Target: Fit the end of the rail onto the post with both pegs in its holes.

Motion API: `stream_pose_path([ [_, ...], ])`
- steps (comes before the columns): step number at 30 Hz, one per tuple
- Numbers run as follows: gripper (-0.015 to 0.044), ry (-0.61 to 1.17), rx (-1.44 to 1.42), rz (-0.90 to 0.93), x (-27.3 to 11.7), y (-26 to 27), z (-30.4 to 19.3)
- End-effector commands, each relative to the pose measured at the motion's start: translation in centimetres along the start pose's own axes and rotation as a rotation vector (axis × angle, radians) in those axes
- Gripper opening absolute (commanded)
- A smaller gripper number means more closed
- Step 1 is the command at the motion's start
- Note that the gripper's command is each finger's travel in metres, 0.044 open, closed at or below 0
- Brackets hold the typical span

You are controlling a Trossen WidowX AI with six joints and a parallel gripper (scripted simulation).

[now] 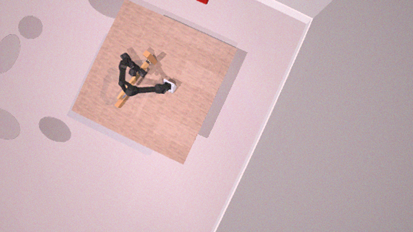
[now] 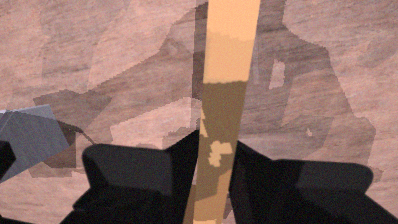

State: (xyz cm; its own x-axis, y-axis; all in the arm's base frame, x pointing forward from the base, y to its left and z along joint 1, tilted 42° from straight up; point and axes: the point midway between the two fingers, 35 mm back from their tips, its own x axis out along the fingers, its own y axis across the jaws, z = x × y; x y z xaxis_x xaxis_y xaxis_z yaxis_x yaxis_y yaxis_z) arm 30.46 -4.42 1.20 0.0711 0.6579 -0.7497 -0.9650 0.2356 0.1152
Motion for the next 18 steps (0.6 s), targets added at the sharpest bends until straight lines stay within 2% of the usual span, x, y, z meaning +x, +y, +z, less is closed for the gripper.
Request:
stream_pose_path([
  [1, 0.0000, -0.002, 0.001, -0.007, -0.35, -0.02, 0.15],
  [18, 0.0000, -0.002, 0.001, -0.007, -0.12, 0.03, 0.10],
])
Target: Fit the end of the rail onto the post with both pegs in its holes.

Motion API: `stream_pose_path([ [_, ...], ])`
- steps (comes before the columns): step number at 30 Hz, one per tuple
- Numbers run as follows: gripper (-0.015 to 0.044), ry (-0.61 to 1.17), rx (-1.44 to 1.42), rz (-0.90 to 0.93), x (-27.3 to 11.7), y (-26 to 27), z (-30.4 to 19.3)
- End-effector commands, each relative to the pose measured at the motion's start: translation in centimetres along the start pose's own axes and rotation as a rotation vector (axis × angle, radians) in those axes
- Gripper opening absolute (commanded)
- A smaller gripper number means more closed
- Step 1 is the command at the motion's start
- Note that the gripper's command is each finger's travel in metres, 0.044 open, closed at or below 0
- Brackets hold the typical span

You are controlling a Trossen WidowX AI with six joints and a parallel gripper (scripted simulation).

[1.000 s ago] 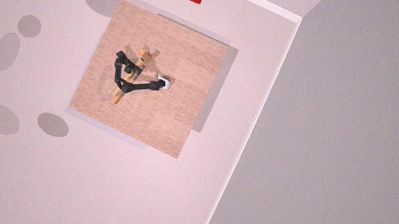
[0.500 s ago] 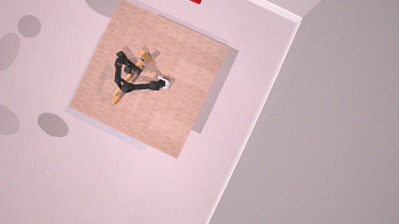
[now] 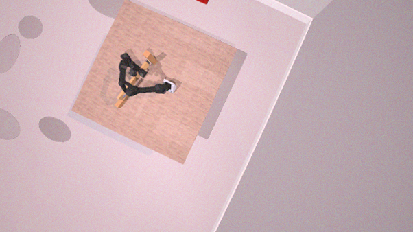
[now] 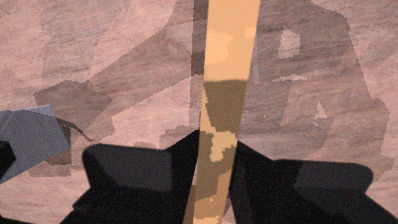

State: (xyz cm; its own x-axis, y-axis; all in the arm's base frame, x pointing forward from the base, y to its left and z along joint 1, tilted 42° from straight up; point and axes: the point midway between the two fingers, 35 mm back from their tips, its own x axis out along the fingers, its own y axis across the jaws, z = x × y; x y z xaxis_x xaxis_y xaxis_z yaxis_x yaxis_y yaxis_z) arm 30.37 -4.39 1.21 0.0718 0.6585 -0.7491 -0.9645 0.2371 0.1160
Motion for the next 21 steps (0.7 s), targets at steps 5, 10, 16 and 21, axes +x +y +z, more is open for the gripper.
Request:
stream_pose_path([
  [5, 0.0000, -0.001, -0.001, -0.007, -0.11, -0.05, -0.05],
  [10, 0.0000, -0.001, -0.001, -0.007, -0.11, -0.04, -0.08],
  [16, 0.0000, -0.001, -0.001, -0.007, -0.15, -0.02, 0.08],
  [21, 0.0000, -0.001, -0.001, -0.007, -0.23, 0.00, 0.21],
])
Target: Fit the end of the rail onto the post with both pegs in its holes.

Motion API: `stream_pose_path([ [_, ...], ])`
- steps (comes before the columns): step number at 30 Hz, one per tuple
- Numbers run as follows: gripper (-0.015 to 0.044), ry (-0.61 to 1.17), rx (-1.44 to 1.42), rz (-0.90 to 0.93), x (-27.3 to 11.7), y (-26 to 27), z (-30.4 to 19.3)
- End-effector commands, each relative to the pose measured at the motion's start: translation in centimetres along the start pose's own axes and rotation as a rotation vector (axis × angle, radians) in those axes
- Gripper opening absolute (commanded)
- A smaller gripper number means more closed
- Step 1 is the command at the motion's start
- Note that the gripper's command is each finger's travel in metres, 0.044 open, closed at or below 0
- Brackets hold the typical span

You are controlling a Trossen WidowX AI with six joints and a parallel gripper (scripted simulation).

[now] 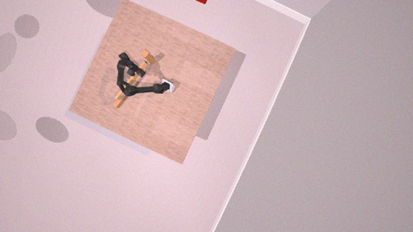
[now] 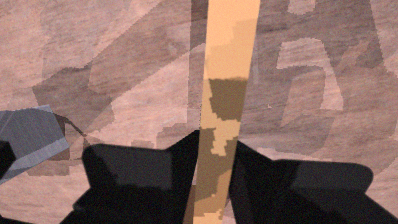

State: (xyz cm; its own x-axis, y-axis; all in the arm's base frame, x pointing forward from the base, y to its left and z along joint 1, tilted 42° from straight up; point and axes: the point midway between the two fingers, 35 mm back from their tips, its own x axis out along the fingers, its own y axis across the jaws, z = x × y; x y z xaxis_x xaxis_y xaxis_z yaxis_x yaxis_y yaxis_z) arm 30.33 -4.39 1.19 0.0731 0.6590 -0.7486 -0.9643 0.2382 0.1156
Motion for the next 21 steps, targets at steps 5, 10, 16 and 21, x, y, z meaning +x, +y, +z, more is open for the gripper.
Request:
stream_pose_path([
  [5, 0.0000, 0.000, -0.002, -0.006, -0.33, -0.04, 0.30],
  [10, 0.0000, 0.000, -0.002, -0.006, -0.32, -0.05, 0.30],
  [16, 0.0000, 0.000, -0.002, -0.006, -0.22, -0.06, 0.30],
  [21, 0.0000, 0.000, -0.002, -0.006, -0.15, -0.06, 0.30],
])
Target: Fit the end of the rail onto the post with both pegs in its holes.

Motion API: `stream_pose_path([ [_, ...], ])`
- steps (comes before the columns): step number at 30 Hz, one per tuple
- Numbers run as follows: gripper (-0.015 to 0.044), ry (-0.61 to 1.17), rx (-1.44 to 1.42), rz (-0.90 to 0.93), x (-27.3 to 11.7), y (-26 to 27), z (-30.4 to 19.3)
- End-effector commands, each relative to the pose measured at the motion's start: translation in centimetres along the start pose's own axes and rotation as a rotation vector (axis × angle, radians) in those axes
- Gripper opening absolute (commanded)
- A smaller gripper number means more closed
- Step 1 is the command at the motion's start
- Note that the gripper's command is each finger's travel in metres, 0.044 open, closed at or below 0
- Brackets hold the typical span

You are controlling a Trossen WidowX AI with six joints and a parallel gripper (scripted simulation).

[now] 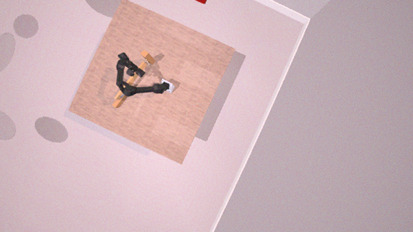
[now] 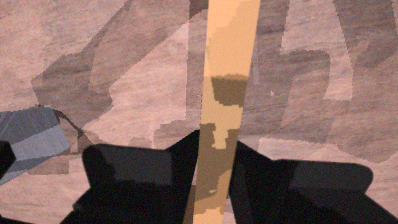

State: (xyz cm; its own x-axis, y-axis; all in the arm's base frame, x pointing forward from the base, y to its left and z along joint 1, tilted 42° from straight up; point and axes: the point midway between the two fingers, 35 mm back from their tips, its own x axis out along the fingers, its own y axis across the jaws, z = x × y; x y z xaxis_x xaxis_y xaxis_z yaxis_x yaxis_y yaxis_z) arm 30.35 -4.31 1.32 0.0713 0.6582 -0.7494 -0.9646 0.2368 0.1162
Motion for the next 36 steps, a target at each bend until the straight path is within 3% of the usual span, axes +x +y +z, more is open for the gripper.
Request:
stream_pose_path([
  [1, 0.0000, -0.002, -0.001, -0.007, -0.11, -0.09, 0.16],
  [36, 0.0000, -0.002, -0.001, -0.007, -0.06, -0.11, 0.23],
])
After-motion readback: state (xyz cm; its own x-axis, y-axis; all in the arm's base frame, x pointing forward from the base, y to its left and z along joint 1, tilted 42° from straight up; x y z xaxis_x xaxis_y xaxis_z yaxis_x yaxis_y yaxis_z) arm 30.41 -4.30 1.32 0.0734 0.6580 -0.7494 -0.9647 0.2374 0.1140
